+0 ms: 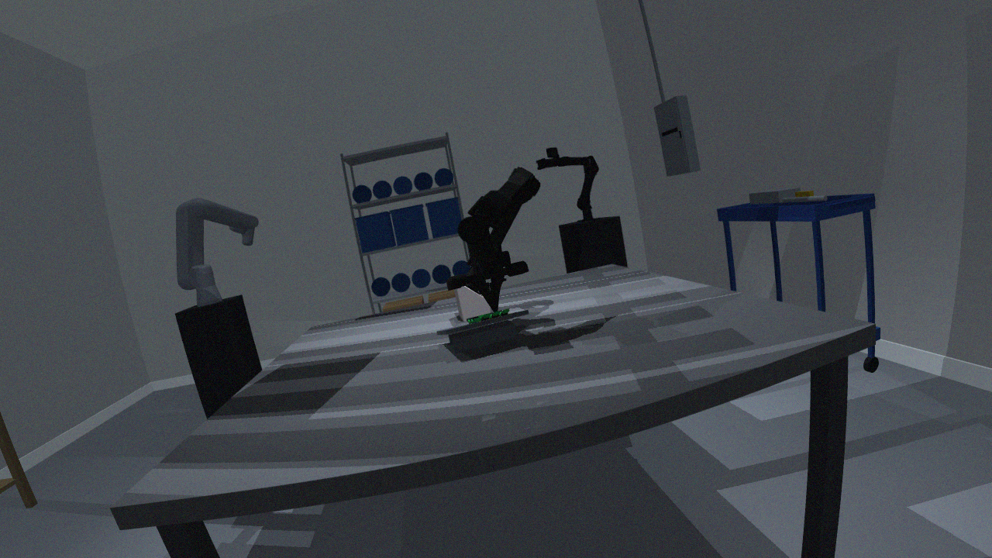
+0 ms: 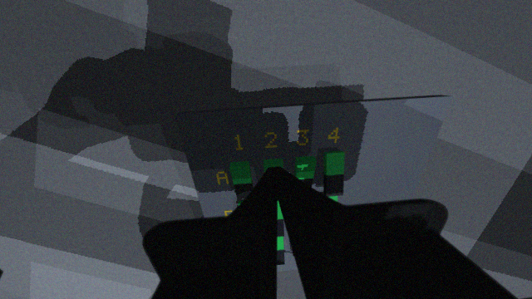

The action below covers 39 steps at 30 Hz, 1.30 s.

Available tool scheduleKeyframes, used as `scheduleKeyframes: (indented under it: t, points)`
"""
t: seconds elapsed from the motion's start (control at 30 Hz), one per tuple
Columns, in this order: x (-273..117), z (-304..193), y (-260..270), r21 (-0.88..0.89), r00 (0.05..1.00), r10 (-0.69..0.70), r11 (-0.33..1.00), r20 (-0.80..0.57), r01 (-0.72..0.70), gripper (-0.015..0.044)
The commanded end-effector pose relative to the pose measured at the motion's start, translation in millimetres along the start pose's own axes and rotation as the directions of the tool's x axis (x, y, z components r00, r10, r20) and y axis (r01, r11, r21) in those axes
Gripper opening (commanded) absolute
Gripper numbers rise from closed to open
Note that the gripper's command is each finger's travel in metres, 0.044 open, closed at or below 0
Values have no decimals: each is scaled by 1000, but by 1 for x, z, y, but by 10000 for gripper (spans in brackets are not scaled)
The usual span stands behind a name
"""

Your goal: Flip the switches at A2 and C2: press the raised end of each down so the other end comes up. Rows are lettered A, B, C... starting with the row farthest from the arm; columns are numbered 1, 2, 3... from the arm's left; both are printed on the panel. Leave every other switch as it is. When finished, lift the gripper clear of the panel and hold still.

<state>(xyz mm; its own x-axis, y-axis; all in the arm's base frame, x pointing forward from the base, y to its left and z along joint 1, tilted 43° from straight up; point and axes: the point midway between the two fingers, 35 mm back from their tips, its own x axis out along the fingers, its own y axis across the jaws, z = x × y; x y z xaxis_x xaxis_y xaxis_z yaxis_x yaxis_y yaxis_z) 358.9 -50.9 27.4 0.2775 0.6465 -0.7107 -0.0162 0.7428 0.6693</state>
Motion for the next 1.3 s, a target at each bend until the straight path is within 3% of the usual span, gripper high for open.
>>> scheduleKeyframes:
  t: [0.0, 1.0, 1.17, 1.27]
  points:
    - [1, 0, 0, 4, 1000, 3, 1000, 2, -3, 0]
    - [5, 0, 0, 4, 1000, 3, 1000, 2, -3, 0]
    - [-56, -2, -1, 5, 1000, 0, 1000, 25, 0, 0]
    - [-60, -2, 0, 5, 1000, 0, 1000, 26, -1, 0]
